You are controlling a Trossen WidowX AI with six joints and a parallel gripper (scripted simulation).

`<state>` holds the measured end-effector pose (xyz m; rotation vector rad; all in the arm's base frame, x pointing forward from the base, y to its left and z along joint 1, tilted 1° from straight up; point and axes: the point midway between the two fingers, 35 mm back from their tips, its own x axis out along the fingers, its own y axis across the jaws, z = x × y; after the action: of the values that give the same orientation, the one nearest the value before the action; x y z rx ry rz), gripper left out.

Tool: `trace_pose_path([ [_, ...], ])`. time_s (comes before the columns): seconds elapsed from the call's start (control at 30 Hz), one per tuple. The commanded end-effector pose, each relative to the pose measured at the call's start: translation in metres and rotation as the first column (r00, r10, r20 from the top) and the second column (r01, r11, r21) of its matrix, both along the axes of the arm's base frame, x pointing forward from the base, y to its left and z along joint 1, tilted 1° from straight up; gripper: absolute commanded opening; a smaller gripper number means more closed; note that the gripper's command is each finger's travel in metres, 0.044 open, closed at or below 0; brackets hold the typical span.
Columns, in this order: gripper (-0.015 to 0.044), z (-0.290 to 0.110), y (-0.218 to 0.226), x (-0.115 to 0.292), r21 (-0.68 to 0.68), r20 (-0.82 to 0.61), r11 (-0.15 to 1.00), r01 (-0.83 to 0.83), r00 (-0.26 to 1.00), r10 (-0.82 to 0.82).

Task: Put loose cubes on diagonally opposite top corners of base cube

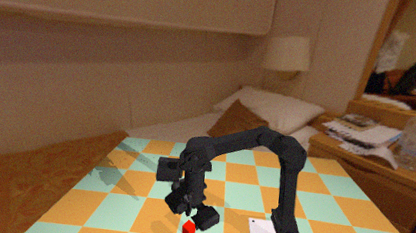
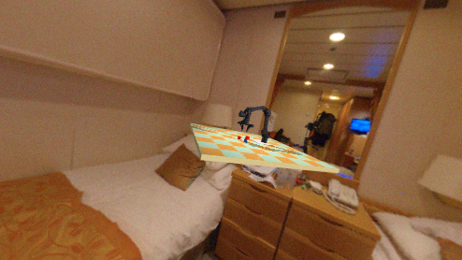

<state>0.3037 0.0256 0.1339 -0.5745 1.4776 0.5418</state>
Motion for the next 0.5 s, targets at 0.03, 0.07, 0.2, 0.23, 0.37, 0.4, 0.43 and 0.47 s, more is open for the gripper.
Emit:
trace_pose_path([
  [0.03, 0.0265, 0.014, -0.028, 0.012, -0.007, 0.006, 0.986, -0.167, 0.986, 0.167],
  [0.07, 0.0265, 0.016, -0.035, 0.014, -0.009, 0.005, 0.98, -0.2, 0.98, 0.2],
  [0.2, 0.0265, 0.022, -0.05, 0.017, -0.013, 0.004, 0.959, -0.282, 0.959, 0.282],
  [0.23, 0.0265, 0.022, -0.05, 0.017, -0.013, 0.004, 0.959, -0.282, 0.959, 0.282],
  [0.37, 0.0265, 0.021, -0.05, 0.018, -0.013, 0.004, 0.959, -0.282, 0.959, 0.282],
  [0.4, 0.0265, 0.017, -0.05, 0.018, -0.013, 0.004, 0.959, -0.282, 0.959, 0.282],
  [0.43, 0.0265, 0.01, -0.05, 0.019, -0.013, 0.004, 0.959, -0.282, 0.959, 0.282],
  [0.47, 0.0265, 0.003, -0.05, 0.02, -0.013, 0.004, 0.959, -0.282, 0.959, 0.282],
])
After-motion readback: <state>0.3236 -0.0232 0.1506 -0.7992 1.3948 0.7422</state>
